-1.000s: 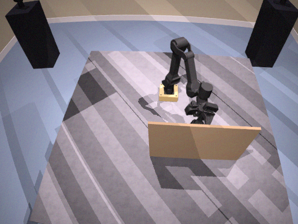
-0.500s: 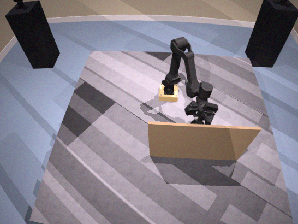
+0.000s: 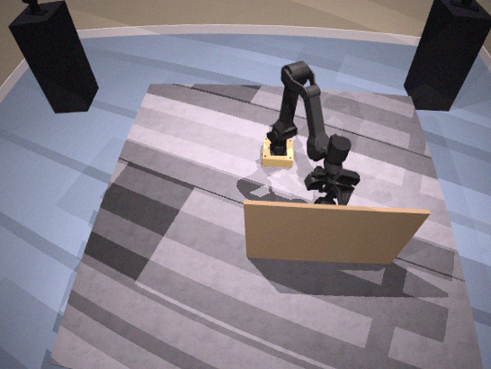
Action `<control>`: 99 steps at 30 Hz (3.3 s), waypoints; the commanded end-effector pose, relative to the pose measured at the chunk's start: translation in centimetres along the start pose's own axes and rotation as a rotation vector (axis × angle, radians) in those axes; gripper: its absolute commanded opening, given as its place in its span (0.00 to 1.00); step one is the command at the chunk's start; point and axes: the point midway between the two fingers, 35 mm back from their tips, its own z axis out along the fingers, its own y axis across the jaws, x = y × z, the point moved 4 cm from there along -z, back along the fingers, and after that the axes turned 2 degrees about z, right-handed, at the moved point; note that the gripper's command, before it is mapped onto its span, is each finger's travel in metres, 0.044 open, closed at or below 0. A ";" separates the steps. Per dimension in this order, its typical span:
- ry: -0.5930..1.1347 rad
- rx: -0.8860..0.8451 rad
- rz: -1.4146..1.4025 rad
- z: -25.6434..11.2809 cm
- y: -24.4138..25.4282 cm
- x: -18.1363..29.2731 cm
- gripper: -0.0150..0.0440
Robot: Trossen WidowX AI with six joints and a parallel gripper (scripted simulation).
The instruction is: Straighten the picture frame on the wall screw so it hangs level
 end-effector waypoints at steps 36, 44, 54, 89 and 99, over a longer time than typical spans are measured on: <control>0.004 0.002 -0.008 0.0 0.1 0.1 0.25; 0.004 0.002 -0.008 0.0 0.3 0.1 0.25; 0.004 0.001 -0.008 0.0 0.7 0.1 0.25; 0.004 0.001 -0.008 0.0 1.2 0.1 0.25; 0.004 0.001 -0.008 0.0 1.1 0.1 0.25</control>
